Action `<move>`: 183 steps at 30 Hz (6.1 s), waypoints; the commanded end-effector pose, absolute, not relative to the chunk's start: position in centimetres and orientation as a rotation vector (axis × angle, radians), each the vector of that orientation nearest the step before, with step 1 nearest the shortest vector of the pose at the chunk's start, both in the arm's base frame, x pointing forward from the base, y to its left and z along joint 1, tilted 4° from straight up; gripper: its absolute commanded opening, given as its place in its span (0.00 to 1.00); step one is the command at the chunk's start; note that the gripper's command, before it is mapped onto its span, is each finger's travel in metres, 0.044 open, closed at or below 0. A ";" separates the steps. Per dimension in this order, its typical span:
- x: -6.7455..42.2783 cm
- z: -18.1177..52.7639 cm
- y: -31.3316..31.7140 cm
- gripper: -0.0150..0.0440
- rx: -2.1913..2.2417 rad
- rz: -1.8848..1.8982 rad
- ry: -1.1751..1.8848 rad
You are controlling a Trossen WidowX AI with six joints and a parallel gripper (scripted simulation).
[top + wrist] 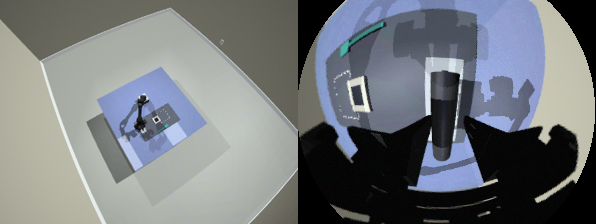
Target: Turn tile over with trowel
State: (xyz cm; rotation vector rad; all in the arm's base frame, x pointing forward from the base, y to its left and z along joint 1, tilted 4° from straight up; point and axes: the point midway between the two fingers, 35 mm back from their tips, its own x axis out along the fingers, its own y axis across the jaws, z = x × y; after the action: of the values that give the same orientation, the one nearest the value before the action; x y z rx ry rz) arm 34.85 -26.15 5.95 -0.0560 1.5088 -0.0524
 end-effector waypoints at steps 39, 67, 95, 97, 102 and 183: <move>34.7 5.6 -26.5 0.47 -0.566 0.427 1.481; 34.7 5.6 -26.5 0.56 -1.000 0.848 1.358; 34.2 10.0 -26.0 0.71 -1.017 0.865 1.352; 34.2 10.0 -26.0 0.71 -1.017 0.865 1.352; 34.2 10.0 -26.1 0.71 -1.013 0.861 1.353; 34.5 5.6 -27.4 0.47 -1.246 1.089 1.245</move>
State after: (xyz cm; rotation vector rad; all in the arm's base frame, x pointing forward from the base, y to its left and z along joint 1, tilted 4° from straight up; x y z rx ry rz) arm 34.49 -27.44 5.95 -1.1805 1.2838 1.0132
